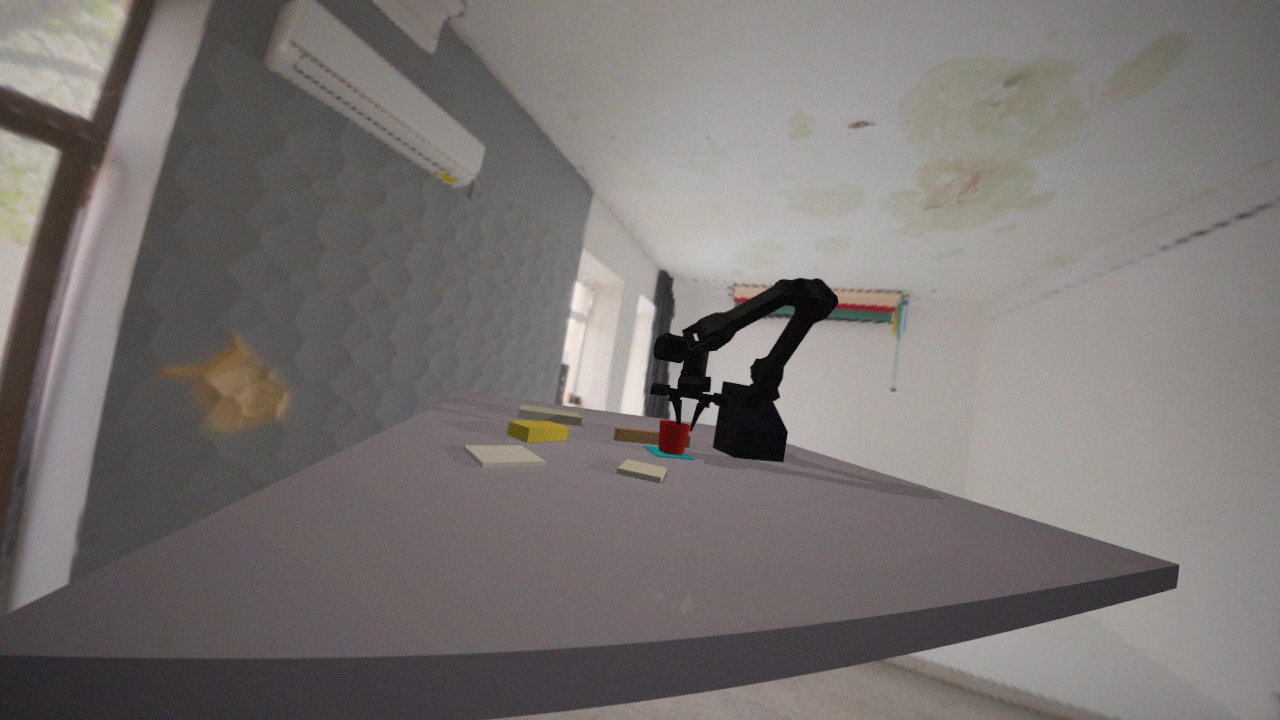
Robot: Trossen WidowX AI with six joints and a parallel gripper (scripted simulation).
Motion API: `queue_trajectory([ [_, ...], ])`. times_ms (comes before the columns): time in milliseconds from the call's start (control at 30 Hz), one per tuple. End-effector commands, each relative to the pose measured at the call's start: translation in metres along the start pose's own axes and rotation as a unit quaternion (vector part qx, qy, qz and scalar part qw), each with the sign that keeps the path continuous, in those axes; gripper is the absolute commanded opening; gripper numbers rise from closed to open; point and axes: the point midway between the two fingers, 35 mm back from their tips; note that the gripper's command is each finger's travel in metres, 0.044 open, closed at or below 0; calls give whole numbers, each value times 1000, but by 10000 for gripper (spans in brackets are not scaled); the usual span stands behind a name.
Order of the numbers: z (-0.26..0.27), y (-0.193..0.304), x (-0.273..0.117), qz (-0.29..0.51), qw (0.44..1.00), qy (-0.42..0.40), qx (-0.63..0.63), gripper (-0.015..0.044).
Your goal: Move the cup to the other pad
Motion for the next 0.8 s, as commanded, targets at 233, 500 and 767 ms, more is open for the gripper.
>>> queue_trajectory([
  [233,-1,0,-16,-2,1000,2,-2,128],
  [500,-1,1,-26,-3,1000,1,-2,128],
  [767,-1,3,-33,-4,1000,1,-1,128],
])
Point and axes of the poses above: the point midway between the two fingers, 35 mm back from their tips, its own x axis out along the fingers, its own z axis across the jaws, y = z × x, and after that the axes turned 8 degrees about -x, right-handed
